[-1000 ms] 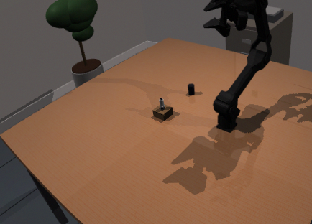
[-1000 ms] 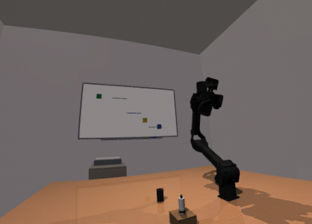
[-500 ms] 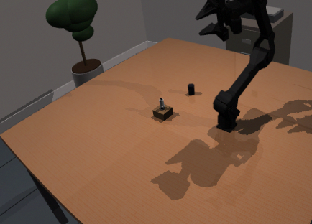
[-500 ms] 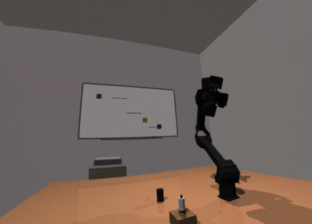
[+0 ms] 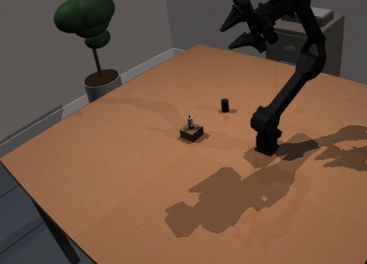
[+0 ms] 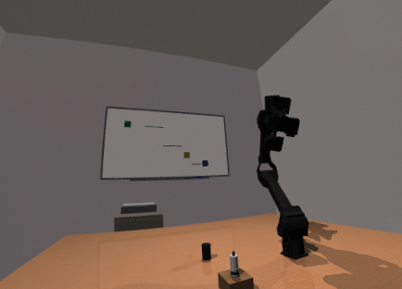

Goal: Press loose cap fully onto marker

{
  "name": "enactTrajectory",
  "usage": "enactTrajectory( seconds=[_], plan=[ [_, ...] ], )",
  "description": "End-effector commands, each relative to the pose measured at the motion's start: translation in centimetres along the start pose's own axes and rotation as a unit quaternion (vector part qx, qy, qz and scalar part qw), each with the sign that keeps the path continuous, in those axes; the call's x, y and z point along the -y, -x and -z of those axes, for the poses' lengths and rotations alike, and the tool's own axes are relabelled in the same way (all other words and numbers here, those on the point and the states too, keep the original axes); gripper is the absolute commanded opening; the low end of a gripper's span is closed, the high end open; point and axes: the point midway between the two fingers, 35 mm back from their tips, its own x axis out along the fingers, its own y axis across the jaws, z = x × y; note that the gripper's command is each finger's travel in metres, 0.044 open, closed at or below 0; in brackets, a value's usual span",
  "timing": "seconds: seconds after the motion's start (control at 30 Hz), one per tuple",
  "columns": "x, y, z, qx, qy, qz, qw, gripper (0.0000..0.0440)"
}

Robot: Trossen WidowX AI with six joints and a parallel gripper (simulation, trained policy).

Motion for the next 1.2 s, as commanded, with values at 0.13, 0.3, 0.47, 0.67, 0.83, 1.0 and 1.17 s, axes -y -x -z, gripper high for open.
enactTrajectory(
  seconds=[0.13, 0.3, 0.47, 0.67, 0.83, 1.0, 1.17],
  plan=[
    [-0.3, -1.5, 0.0, -0.012, -0.027, -0.039, 0.999, 0.0323],
    [-0.4, -2.3, 0.1, -0.021, -0.045, -0.061, 0.997, 0.0324],
    [-0.5, -3.1, 0.2, -0.031, -0.064, -0.082, 0.994, 0.0324],
    [-0.7, -4.1, 0.5, -0.041, -0.088, -0.104, 0.99, 0.0325],
    [-0.9, -4.8, 0.8, -0.052, -0.109, -0.123, 0.985, 0.0325],
    [-1.1, -5.6, 1.2, -0.063, -0.13, -0.143, 0.979, 0.0326],
    [-1.3, -6.3, 1.6, -0.074, -0.151, -0.16, 0.973, 0.0327]
  ],
)
